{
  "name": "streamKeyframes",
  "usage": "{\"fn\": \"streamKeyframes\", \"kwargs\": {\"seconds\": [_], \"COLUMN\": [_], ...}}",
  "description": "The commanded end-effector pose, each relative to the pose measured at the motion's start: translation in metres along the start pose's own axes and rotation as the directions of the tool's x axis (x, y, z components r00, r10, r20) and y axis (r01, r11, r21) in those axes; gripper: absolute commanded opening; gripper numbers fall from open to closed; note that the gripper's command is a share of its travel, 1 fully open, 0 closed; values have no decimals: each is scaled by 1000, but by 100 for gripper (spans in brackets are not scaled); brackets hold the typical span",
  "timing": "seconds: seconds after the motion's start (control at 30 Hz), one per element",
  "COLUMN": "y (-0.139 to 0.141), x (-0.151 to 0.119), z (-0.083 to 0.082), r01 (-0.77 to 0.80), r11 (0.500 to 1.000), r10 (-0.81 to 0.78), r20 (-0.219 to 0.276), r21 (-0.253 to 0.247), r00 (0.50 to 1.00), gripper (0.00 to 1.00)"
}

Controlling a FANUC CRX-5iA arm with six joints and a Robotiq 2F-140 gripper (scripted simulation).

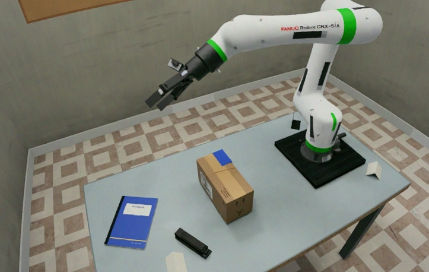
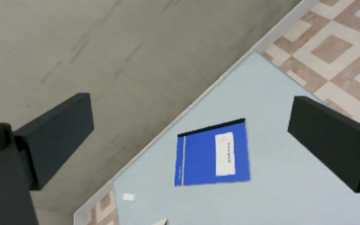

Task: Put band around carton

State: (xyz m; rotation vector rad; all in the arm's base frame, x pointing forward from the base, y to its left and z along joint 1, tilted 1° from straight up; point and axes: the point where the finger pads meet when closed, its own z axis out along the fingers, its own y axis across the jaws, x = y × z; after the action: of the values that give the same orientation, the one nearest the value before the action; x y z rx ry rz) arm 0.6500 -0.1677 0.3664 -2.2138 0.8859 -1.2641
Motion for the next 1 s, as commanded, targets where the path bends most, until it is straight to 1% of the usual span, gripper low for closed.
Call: {"fn": "streamKeyframes", "kwargs": {"seconds": [0.0,0.53,0.57,0.6,0.63,0.67,0.7,0.73,0.83,0.97], "y": [-1,-1,-1,-2,-4,-6,-8,-9,-9,-6], "x": [1,1,0,-5,-18,-39,-69,-83,-118,-164], "z": [-1,-1,0,1,4,7,10,11,10,4], "r01": [1,1,2,10,30,63,112,141,203,297], "r11": [1000,1000,1000,1000,1000,998,993,989,978,953], "r10": [-1,-1,-2,-10,-29,-61,-105,-129,-178,-244], "r20": [-2,-2,0,14,47,103,180,223,312,436], "r21": [1,1,0,-2,-9,-20,-32,-38,-48,-56], "r00": [1000,1000,1000,1000,998,993,978,966,933,866], "gripper": [100,100,100,100,100,100,100,100,100,100]}}
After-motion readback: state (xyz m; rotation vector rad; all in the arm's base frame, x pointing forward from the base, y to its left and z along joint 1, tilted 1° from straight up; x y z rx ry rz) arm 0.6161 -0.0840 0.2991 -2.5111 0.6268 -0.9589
